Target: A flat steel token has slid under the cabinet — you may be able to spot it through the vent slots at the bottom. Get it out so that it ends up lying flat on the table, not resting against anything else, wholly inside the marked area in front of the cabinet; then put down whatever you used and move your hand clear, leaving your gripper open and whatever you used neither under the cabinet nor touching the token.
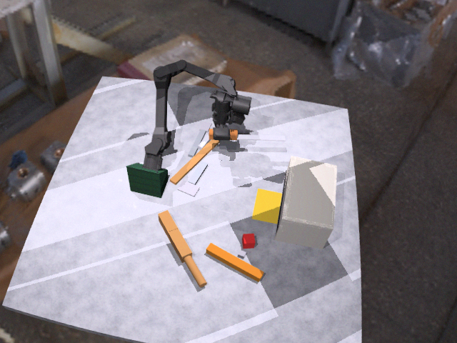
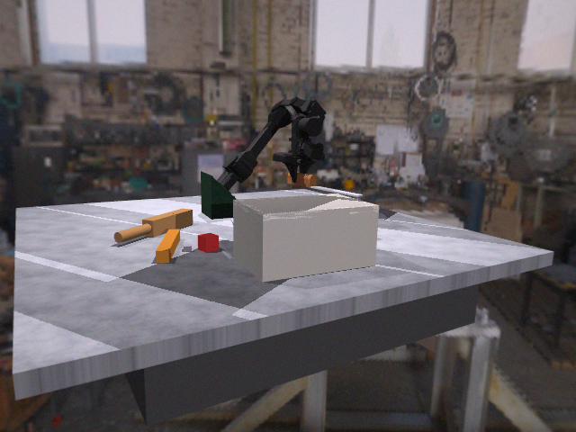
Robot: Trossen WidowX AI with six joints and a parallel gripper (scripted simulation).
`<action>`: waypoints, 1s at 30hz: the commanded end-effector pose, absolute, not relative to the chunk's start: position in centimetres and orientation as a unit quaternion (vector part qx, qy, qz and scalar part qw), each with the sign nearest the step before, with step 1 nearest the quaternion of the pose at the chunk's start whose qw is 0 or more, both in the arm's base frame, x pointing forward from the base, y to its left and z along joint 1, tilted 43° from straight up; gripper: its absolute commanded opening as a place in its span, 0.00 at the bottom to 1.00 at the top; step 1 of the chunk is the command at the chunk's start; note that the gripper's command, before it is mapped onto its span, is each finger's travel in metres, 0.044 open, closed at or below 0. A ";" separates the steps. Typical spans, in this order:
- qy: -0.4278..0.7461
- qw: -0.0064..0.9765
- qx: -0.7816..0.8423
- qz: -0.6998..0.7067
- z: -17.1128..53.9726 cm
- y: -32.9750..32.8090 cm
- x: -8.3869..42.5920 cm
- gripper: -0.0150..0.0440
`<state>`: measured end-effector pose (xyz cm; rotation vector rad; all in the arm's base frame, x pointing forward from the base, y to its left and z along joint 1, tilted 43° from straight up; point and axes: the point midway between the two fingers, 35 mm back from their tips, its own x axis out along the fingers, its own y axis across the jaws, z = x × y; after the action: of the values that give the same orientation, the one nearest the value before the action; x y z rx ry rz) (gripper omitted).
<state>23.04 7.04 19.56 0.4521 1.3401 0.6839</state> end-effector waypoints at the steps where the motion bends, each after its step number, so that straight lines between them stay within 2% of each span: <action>1: 0.594 0.714 0.192 0.317 19.7 6.9 23.1 0.25; 30: 0.554 0.731 0.109 0.383 19.7 6.9 23.0 0.25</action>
<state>23.02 7.04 19.60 0.2606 1.2391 0.8310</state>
